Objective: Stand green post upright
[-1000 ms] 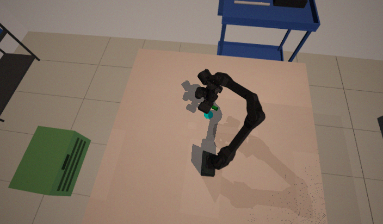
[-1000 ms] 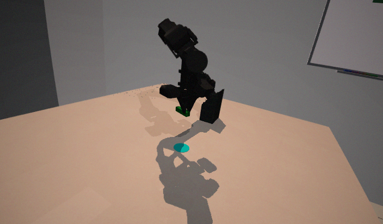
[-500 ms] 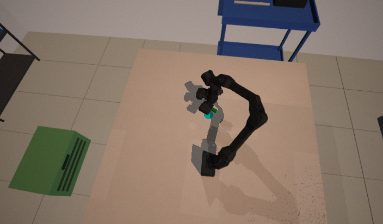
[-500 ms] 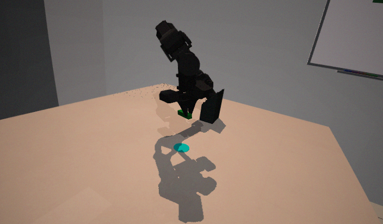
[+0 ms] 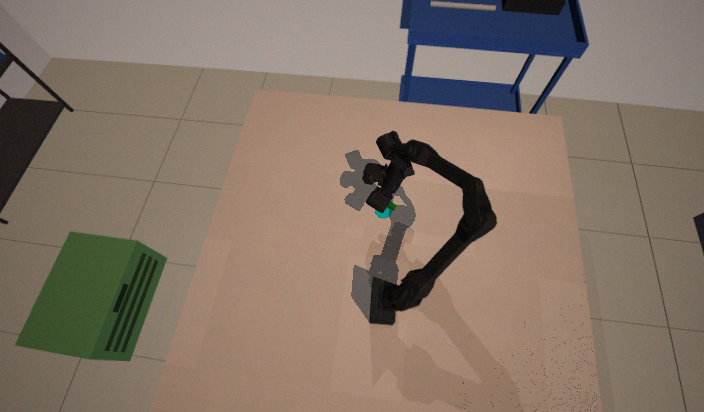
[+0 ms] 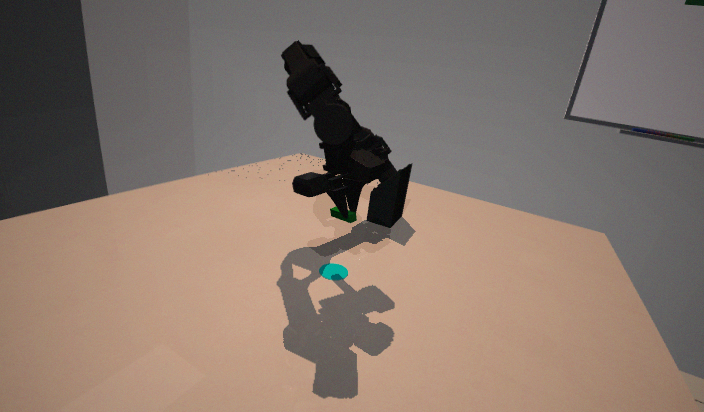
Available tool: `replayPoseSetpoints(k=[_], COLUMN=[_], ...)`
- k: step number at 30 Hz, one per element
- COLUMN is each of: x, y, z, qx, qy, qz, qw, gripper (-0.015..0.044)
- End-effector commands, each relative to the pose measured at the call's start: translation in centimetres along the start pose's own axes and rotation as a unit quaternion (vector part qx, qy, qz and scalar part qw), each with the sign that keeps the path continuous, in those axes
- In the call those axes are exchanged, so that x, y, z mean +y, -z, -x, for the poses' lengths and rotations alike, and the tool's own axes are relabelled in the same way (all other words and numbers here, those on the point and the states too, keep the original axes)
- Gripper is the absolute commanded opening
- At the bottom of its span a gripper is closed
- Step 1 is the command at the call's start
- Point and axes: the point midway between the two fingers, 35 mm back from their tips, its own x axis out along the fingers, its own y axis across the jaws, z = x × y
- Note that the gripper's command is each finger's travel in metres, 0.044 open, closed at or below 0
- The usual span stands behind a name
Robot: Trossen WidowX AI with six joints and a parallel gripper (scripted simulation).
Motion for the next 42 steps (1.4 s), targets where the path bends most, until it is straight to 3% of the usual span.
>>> replayPoseSetpoints(k=[1, 42], x=[0.1, 0.6], y=[0.1, 0.1], z=[-0.2, -1.5], qx=[-0.016, -0.150], qy=[-0.011, -0.078], qz=[0.001, 0.004], qw=[1.000, 0.986], gripper=[0.0023, 0.0023])
